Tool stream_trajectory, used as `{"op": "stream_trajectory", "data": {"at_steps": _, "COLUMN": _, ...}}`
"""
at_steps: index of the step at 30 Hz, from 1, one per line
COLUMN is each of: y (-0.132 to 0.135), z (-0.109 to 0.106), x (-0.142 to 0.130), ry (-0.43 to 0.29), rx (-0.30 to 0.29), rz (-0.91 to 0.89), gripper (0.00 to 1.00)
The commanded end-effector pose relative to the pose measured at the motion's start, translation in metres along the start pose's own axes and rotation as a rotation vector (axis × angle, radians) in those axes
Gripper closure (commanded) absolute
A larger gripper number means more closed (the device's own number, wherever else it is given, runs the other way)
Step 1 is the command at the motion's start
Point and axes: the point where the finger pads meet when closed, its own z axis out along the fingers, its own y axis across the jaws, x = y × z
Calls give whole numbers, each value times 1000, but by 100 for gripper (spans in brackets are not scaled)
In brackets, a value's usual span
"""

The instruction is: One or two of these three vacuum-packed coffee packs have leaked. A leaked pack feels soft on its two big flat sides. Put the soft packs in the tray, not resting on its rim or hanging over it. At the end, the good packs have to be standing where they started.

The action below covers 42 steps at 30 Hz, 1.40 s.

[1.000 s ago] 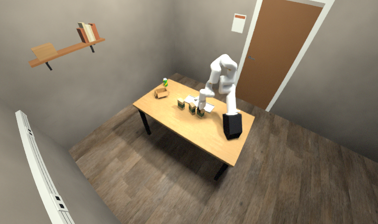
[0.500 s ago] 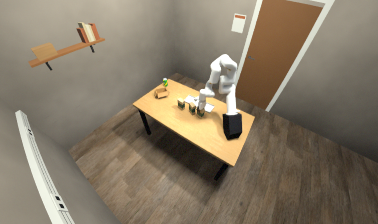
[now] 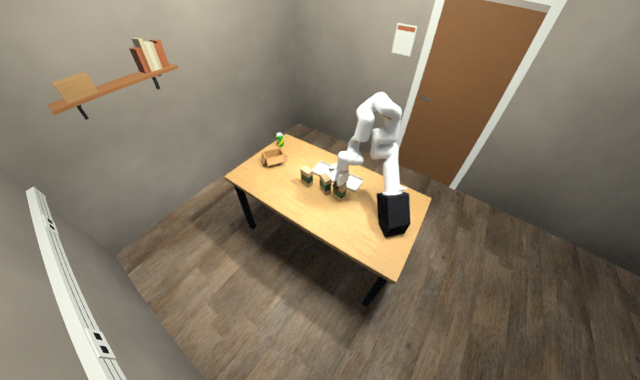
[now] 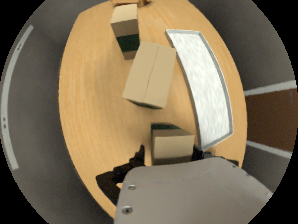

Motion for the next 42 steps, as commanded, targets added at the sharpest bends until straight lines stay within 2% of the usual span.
{"op": "stream_trajectory", "data": {"at_steps": 1, "y": -1, "z": 0, "x": 1, "ry": 1, "rx": 2, "rz": 0, "gripper": 16}}
{"op": "stream_trajectory", "data": {"at_steps": 32, "y": -1, "z": -1, "x": 1, "ry": 1, "rx": 2, "rz": 0, "gripper": 16}}
{"op": "stream_trajectory", "data": {"at_steps": 37, "y": -1, "z": -11, "x": 1, "ry": 1, "rx": 2, "rz": 0, "gripper": 16}}
{"op": "stream_trajectory", "data": {"at_steps": 42, "y": -1, "z": -32, "x": 1, "ry": 1, "rx": 2, "rz": 0, "gripper": 16}}
